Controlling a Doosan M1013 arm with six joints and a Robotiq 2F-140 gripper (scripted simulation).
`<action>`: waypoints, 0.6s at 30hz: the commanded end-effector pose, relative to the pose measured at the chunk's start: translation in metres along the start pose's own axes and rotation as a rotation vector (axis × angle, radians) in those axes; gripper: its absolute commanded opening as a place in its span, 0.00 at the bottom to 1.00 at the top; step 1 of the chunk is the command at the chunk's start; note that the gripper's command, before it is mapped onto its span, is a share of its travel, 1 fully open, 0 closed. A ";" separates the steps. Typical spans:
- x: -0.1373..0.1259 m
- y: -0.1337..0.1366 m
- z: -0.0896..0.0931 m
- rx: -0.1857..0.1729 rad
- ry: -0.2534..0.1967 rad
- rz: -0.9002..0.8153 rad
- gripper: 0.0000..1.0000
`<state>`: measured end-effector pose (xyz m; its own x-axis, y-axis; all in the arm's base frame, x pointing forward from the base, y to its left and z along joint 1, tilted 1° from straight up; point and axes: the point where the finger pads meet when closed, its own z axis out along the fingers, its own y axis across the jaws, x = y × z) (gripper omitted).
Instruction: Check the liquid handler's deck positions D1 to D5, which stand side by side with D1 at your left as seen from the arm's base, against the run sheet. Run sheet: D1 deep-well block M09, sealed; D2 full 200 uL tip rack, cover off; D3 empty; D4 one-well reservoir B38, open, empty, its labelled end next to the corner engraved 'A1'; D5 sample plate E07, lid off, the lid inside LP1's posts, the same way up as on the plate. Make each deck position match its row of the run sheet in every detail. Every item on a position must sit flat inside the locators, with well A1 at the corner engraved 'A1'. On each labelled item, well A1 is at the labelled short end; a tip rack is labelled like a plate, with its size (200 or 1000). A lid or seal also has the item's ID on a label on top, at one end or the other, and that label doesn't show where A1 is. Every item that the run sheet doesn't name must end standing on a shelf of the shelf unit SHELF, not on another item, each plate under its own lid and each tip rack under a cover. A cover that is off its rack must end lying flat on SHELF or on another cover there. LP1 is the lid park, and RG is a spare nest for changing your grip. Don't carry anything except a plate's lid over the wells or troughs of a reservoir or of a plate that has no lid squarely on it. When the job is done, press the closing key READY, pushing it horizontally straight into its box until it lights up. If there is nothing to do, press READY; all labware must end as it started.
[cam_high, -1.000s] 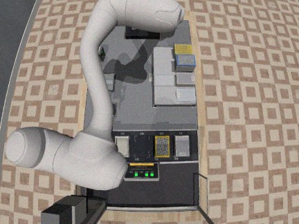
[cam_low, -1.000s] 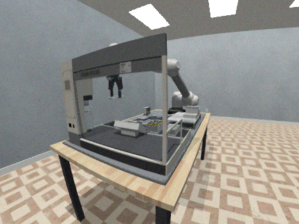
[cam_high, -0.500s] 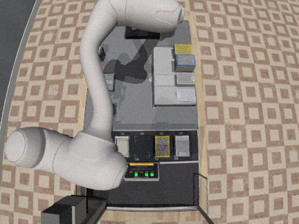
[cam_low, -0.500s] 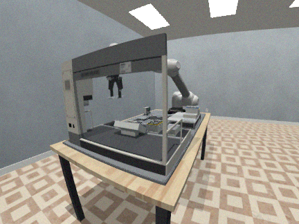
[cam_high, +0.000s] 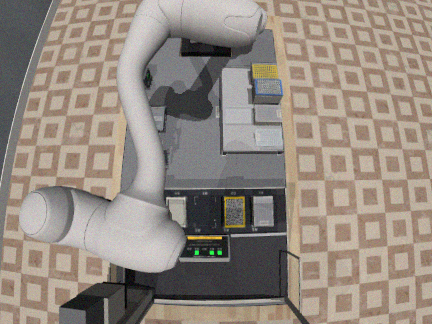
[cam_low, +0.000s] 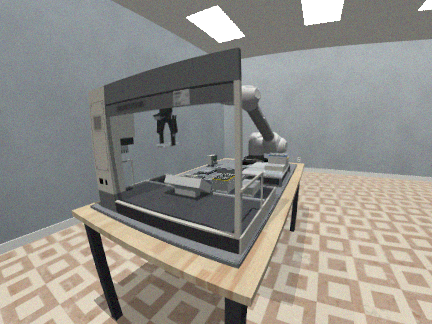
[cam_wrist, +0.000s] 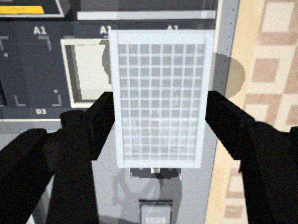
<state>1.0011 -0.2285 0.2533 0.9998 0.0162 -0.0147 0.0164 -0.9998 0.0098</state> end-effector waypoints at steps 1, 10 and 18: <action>0.000 0.000 0.002 -0.003 0.005 0.003 0.10; 0.000 0.000 0.015 -0.003 0.006 0.003 0.10; 0.000 0.000 0.025 -0.003 0.006 0.004 0.10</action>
<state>1.0007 -0.2284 0.2252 0.9997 0.0168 -0.0165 0.0170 -0.9998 0.0093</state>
